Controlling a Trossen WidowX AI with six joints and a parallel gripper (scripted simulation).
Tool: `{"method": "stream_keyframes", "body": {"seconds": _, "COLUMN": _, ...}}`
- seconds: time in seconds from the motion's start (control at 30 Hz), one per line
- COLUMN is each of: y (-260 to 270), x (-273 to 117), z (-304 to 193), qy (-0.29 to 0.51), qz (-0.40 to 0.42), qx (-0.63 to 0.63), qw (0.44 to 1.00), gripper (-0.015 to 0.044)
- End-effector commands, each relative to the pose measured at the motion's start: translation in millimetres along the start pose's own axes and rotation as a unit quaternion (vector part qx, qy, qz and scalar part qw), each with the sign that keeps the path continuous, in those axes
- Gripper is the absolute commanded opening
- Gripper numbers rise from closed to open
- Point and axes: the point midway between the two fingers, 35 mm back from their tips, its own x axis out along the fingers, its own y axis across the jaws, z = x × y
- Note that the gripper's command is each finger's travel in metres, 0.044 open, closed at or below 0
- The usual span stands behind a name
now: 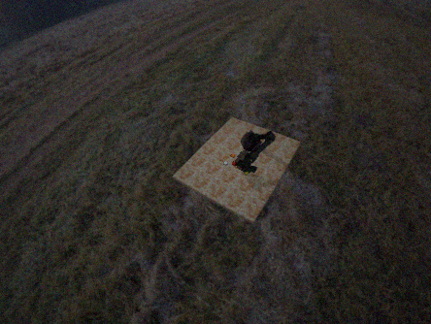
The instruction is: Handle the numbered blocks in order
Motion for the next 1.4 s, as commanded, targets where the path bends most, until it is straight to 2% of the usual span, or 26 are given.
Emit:
{"method": "stream_keyframes", "body": {"seconds": 0.0, "y": -0.2, "x": 0.8, "z": -0.1, "qy": 0.001, "qz": 0.001, "qx": 0.003, "qw": 1.000, "gripper": 0.0356}}
{"method": "stream_keyframes", "body": {"seconds": 0.07, "y": -0.2, "x": 0.8, "z": -0.1, "qy": 0.001, "qz": 0.001, "qx": 0.003, "qw": 1.000, "gripper": 0.0400}}
{"method": "stream_keyframes", "body": {"seconds": 0.17, "y": -0.3, "x": -2.1, "z": 0.1, "qy": 0.001, "qz": 0.001, "qx": 0.003, "qw": 1.000, "gripper": 0.0400}}
{"method": "stream_keyframes", "body": {"seconds": 0.27, "y": -0.5, "x": -32.4, "z": 0.2, "qy": 0.001, "qz": 0.001, "qx": 0.003, "qw": 1.000, "gripper": 0.0400}}
{"method": "stream_keyframes", "body": {"seconds": 0.43, "y": -0.5, "x": -35.3, "z": 0.1, "qy": 0.001, "qz": 0.001, "qx": 0.003, "qw": 1.000, "gripper": 0.0400}}
{"method": "stream_keyframes", "body": {"seconds": 0.5, "y": -0.9, "x": -45.7, "z": 1.5, "qy": 0.001, "qz": 0.000, "qx": 0.003, "qw": 1.000, "gripper": 0.0348}}
{"method": "stream_keyframes", "body": {"seconds": 0.67, "y": -1.2, "x": -113.2, "z": 0.7, "qy": 0.001, "qz": -0.001, "qx": 0.003, "qw": 1.000, "gripper": 0.0216}}
{"method": "stream_keyframes", "body": {"seconds": 0.8, "y": -1.1, "x": -115.9, "z": 0.4, "qy": 0.001, "qz": -0.001, "qx": 0.003, "qw": 1.000, "gripper": 0.0120}}
{"method": "stream_keyframes", "body": {"seconds": 1.07, "y": -1.1, "x": -115.9, "z": 0.4, "qy": 0.001, "qz": -0.001, "qx": 0.003, "qw": 1.000, "gripper": 0.0120}}
{"method": "stream_keyframes", "body": {"seconds": 1.13, "y": -17.6, "x": -116.4, "z": 0.9, "qy": 0.000, "qz": -0.003, "qx": 0.004, "qw": 1.000, "gripper": 0.0120}}
{"method": "stream_keyframes", "body": {"seconds": 1.23, "y": -84.0, "x": -118.1, "z": -5.5, "qy": -0.001, "qz": -0.009, "qx": 0.005, "qw": 1.000, "gripper": 0.0120}}
{"method": "stream_keyframes", "body": {"seconds": 1.37, "y": -145.9, "x": -117.4, "z": -25.0, "qy": 0.001, "qz": -0.006, "qx": 0.004, "qw": 1.000, "gripper": 0.0120}}
